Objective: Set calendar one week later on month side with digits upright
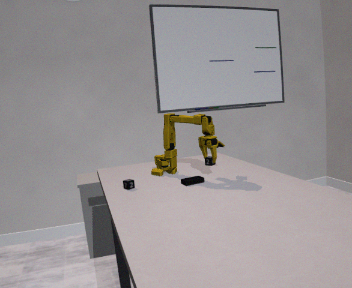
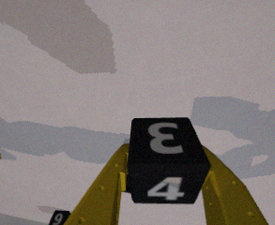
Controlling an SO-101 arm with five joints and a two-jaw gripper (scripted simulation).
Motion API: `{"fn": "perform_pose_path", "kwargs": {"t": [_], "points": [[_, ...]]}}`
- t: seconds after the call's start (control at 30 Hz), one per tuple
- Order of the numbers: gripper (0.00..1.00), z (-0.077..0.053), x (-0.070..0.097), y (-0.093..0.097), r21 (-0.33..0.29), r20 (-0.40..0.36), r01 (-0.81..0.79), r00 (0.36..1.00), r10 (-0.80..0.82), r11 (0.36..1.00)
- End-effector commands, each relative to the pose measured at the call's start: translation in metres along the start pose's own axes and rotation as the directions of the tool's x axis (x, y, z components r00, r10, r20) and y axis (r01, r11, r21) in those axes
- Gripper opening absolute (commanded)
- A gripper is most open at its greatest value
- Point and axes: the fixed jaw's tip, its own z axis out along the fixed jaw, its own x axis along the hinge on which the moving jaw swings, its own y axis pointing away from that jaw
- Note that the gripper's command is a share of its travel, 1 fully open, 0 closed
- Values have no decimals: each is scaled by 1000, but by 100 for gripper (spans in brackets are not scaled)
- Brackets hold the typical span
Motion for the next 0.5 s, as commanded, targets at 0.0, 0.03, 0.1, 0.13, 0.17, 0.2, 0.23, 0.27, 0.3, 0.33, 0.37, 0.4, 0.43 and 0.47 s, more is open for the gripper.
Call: {"fn": "perform_pose_path", "kwargs": {"t": [0.0, 0.03, 0.1, 0.13, 0.17, 0.2, 0.23, 0.27, 0.3, 0.33, 0.37, 0.4, 0.43, 0.47], "points": [[0, -2, -25, 4, 39, 11, 128, 992, -128, 991], [0, -1, -29, 5, 39, 11, 150, 989, -151, 988], [0, 0, -35, 8, 39, 10, 183, 983, -183, 982], [0, 0, -37, 9, 39, 10, 193, 981, -194, 980], [0, 0, -38, 10, 39, 10, 200, 980, -200, 979], [0, 0, -39, 10, 39, 10, 204, 979, -204, 978], [0, 0, -39, 10, 39, 10, 205, 979, -206, 978], [0, 0, -39, 10, 39, 10, 205, 979, -206, 978], [0, 0, -39, 10, 39, 10, 205, 979, -206, 978], [0, 0, -39, 10, 39, 10, 205, 979, -206, 978], [0, 0, -39, 10, 39, 10, 205, 979, -206, 978], [0, 0, -39, 10, 39, 10, 205, 979, -206, 978], [0, 0, -39, 10, 39, 10, 205, 979, -206, 978], [0, 0, -39, 10, 39, 10, 205, 979, -206, 978]]}}
